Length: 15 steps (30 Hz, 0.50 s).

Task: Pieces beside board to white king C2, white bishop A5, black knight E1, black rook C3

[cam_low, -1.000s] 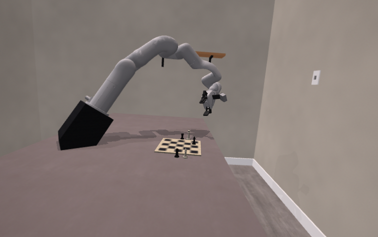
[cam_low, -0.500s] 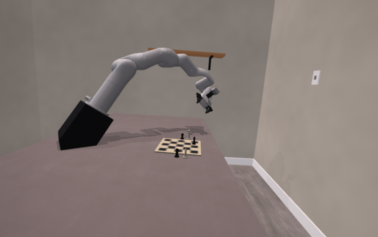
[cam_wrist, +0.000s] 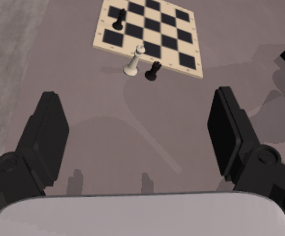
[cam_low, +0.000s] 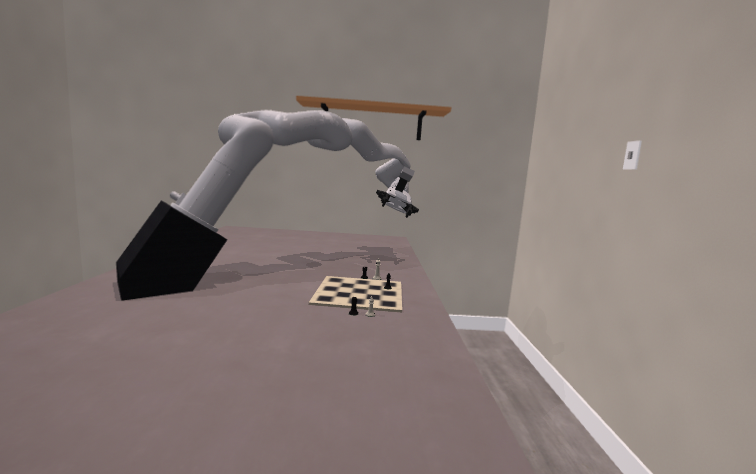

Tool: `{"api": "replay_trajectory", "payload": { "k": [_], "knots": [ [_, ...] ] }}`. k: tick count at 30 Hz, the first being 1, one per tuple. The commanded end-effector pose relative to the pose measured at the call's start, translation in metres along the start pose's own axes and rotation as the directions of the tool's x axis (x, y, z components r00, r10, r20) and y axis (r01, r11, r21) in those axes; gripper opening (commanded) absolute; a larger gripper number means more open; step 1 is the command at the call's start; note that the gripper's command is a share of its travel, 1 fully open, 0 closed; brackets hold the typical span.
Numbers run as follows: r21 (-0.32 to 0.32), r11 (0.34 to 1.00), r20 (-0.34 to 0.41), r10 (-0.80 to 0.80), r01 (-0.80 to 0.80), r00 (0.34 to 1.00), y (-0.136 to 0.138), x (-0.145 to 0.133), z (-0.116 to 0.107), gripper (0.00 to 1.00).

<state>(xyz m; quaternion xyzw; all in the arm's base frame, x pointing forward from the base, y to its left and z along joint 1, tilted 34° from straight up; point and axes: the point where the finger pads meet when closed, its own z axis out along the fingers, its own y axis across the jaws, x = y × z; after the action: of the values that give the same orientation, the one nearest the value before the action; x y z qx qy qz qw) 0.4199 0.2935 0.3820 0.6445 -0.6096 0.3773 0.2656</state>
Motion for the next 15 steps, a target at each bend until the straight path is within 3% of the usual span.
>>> {"api": "replay_trajectory", "payload": {
  "k": [1, 15],
  "knots": [
    [0.002, 0.994, -0.032, 0.111, -0.111, 0.993, 0.010, -0.003, -0.016, 1.00],
    [0.052, 0.941, -0.069, 0.338, -0.335, 0.939, 0.040, -0.013, -0.045, 1.00]
  ]
}}
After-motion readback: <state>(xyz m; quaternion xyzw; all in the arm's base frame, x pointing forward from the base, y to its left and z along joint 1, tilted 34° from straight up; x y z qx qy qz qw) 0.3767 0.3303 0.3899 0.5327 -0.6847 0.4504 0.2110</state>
